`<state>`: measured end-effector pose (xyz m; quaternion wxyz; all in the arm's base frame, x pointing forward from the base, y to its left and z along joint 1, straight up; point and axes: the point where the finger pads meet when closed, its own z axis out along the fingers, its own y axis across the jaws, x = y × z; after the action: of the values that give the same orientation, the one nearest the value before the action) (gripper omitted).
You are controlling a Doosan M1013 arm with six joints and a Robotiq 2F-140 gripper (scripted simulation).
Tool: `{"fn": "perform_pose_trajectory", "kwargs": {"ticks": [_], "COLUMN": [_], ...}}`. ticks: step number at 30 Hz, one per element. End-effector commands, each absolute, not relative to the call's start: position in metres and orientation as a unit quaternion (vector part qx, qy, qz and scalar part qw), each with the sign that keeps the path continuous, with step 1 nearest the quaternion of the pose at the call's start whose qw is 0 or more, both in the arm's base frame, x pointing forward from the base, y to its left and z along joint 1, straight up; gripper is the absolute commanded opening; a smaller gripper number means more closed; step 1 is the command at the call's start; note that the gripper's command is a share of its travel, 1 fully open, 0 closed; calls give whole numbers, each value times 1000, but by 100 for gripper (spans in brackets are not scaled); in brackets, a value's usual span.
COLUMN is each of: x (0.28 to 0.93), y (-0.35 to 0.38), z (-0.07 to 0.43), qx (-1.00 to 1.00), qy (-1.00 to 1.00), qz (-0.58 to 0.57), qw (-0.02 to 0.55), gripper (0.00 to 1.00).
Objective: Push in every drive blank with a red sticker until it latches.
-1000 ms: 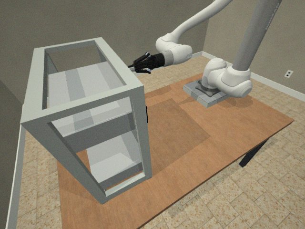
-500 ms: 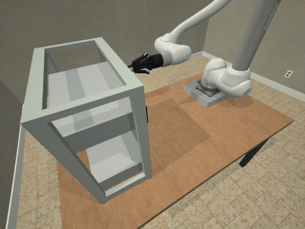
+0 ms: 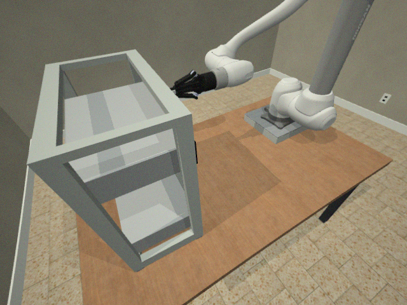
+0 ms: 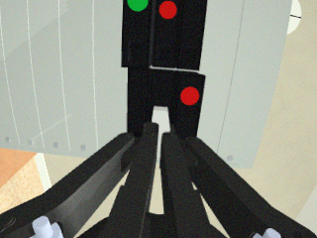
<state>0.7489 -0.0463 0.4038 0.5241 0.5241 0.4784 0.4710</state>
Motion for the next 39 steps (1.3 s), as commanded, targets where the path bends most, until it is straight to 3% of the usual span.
{"fn": "perform_pose_trajectory", "kwargs": {"ticks": [1, 39], "x": [755, 761], "y": [-49, -49], "z": [405, 405], "qx": [524, 524], "qy": [476, 476], "qz": [472, 472], "qw": [525, 525], "gripper": [0, 0]}}
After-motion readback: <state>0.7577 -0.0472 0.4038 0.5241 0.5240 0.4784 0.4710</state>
